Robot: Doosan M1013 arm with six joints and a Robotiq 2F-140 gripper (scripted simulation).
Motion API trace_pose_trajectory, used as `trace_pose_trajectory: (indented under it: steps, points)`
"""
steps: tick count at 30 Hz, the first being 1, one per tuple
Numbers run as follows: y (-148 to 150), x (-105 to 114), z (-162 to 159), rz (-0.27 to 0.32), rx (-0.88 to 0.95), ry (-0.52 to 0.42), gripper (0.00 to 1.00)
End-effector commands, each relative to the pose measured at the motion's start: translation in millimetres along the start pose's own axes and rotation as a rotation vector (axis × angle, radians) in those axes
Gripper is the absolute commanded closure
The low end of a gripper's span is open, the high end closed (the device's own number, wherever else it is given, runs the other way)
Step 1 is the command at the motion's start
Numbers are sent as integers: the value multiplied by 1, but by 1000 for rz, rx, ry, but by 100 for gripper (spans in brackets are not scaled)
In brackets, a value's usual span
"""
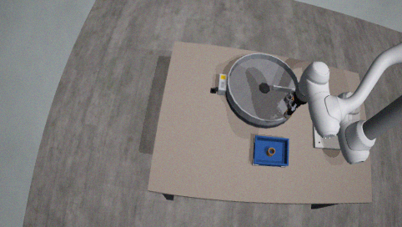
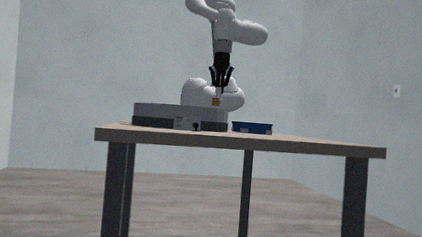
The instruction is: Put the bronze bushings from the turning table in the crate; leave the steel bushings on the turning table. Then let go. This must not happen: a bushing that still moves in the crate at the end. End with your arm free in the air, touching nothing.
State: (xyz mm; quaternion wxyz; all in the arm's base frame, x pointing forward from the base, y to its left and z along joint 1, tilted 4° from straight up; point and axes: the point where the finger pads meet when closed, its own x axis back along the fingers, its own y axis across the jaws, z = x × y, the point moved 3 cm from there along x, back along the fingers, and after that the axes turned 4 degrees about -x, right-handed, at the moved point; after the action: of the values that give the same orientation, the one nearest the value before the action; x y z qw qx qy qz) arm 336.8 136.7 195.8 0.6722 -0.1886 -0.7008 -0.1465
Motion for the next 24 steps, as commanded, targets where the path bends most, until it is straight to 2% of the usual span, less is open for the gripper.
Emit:
trace_pose_trajectory:
  steps: [1,10,12,19,24]
  points:
    - [37,2,20,-2,-11,-1,100]
    - [97,1,62,-2,-11,-1,100]
    - [97,1,62,-2,-11,-1,100]
    - [135,1,88,-2,-11,-1,100]
    - [145,1,95,-2,-11,-1,100]
